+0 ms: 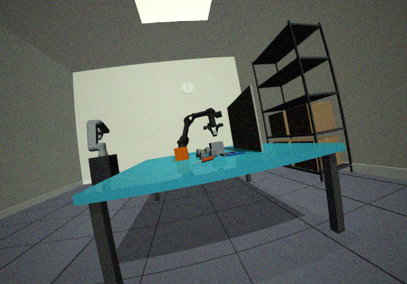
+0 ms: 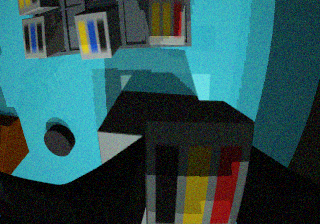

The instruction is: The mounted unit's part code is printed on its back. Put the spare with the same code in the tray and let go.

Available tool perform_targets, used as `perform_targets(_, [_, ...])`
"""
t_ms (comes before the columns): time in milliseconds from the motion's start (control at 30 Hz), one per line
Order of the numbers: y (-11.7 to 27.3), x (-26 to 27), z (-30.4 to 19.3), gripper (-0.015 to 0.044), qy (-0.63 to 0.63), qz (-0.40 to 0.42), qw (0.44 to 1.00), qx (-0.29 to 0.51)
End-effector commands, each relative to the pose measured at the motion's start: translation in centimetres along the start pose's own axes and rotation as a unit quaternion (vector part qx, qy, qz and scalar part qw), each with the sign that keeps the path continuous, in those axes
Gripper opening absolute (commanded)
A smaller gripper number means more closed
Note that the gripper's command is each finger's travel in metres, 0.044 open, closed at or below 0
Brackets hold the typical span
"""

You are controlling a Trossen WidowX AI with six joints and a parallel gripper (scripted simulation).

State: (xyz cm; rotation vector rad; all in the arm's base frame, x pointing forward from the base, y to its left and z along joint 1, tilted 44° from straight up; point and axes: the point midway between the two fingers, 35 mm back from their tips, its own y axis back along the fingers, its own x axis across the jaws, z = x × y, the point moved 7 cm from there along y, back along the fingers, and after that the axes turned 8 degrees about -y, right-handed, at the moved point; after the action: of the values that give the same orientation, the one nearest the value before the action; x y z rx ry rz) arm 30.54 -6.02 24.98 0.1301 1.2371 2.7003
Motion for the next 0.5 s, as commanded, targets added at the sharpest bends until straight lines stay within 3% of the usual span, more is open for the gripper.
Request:
perform_targets(0, [0.0, -1.8, -2.6, 0.0, -0.003, 0.0, 1.0, 0.004])
perform_targets(467, [-0.2, -5.2, -10.6, 0.0, -0.005, 0.005, 1.0, 0.005])
